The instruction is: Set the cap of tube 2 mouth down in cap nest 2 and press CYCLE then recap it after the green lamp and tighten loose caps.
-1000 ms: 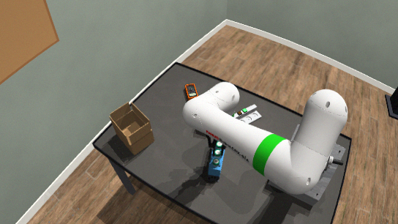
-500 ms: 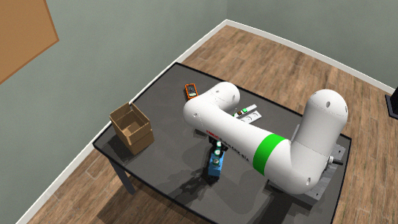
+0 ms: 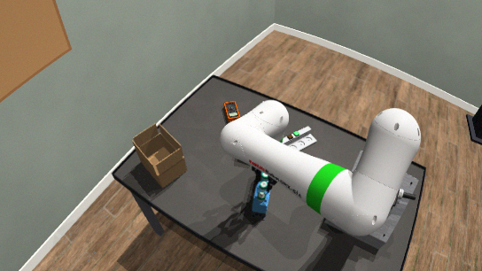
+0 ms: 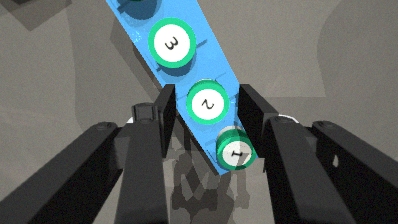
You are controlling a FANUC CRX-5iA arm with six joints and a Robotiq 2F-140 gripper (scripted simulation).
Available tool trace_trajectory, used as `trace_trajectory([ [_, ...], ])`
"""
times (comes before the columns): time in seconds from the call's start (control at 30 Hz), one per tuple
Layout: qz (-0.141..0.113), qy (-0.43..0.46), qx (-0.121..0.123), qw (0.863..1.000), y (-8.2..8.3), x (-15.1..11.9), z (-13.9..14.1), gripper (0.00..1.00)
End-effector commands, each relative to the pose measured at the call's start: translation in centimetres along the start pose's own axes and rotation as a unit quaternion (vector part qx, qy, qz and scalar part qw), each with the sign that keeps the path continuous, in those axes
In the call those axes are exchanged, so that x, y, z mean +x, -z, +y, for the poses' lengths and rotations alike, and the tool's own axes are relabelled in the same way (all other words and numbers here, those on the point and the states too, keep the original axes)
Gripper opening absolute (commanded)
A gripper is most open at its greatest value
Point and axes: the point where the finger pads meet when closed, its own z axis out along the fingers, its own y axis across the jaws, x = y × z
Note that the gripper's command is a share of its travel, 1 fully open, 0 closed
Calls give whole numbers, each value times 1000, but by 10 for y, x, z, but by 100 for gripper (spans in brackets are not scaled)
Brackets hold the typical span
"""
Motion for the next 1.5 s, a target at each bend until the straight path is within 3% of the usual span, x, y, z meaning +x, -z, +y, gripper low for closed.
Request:
trace_trajectory([
  [0.0,0,0,1,1000,1,0,0,41],
  [0.03,0,0,1,1000,1,0,-1,41],
  [0.17,0,148,1,989,1,0,0,41],
  [0.3,0,175,1,985,1,0,0,41],
  [0.37,1,264,1,965,1,0,0,41],
  [0.53,1,374,0,928,1,0,0,41],
  [0.73,1,500,0,866,1,0,0,41],
  [0.97,1,500,0,866,1,0,0,41],
  [1.0,1,500,0,866,1,0,0,30],
  [1.47,1,500,0,866,1,0,0,30],
])
